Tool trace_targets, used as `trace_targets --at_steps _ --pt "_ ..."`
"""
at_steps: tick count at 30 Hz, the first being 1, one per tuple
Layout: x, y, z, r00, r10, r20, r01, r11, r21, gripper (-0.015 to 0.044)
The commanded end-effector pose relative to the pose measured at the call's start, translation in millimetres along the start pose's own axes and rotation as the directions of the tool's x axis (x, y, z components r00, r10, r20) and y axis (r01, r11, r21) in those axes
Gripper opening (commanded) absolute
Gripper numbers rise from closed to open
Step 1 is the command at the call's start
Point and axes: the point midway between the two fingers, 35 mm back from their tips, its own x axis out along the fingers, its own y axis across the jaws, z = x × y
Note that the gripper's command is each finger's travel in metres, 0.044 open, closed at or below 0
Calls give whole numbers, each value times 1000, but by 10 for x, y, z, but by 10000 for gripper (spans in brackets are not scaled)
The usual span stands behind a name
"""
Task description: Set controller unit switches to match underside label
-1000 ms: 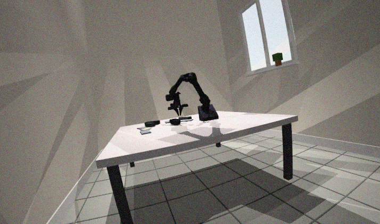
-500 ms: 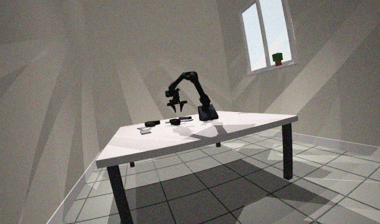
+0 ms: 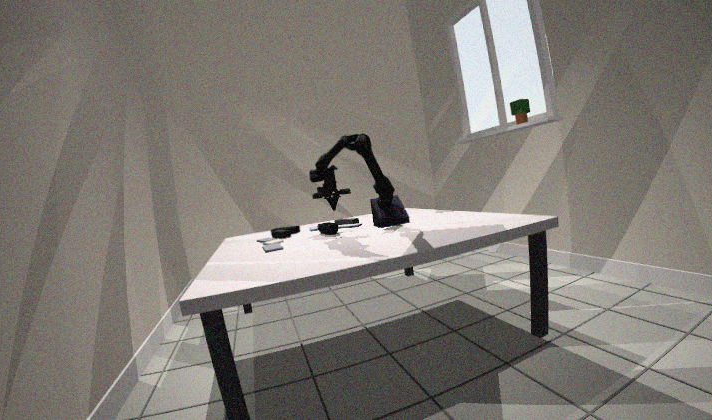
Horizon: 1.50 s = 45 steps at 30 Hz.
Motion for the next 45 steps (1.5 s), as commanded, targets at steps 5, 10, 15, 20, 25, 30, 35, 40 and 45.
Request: trace_targets --at_steps 5,10,15,20,25,30,35,40,45 --pt "0 0 0 1000 0 0 0 1000 0 157" --pt "0 0 0 1000 0 0 0 1000 0 289" --pt "0 0 0 1000 0 0 0 1000 0 420" --pt "52 -6 63 1000 28 0 -28 1000 0 387" --pt "406 -99 435 972 236 2 -236 972 -11 256" --pt "497 -139 510 956 295 2 -295 955 -17 125" --pt "497 -139 510 956 295 2 -295 955 -17 0" --pt "497 -139 510 956 295 2 -295 955 -17 0" --pt "507 -138 511 956 295 2 -295 955 -17 0"
